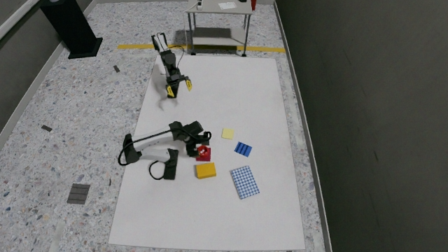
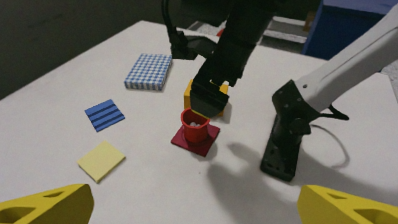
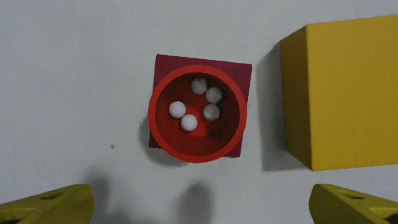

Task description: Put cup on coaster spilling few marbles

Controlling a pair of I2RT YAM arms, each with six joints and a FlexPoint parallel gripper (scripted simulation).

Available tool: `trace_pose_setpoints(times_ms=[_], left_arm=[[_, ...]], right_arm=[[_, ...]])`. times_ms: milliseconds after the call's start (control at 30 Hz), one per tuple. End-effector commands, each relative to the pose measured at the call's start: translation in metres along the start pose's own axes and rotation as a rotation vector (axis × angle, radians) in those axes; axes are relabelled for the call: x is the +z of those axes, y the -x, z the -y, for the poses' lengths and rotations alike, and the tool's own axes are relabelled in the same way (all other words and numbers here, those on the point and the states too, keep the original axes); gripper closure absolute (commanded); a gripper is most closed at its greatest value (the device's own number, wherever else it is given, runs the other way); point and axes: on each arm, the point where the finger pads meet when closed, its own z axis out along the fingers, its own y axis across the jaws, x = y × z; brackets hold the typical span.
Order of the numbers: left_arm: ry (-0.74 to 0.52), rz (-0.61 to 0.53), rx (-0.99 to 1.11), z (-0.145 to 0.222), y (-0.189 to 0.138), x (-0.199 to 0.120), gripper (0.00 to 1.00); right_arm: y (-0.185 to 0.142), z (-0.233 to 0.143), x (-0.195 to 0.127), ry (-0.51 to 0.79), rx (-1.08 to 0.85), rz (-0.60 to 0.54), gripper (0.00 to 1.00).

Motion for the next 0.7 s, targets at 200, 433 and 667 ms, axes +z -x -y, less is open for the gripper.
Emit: trace_pose_setpoints(times_ms=[200,433,667], left_arm=[[0.008,-0.014,-0.009,-0.0031,-0.0074,0.0010,0.00],[0.008,-0.014,-0.009,-0.0031,-0.0074,0.0010,0.00],[0.005,0.008,-0.008,-0.0021,0.0012,-0.0012,0.00]], right_arm=[[-0.0039,0.0018,-0.0116,0.084,-0.255,0.117,0.00],[-0.0029,0.0045,-0.0114,0.071,-0.232,0.117,0.00],[-0.0029,0.0045,-0.0114,0.071,-0.232,0.117,0.00]])
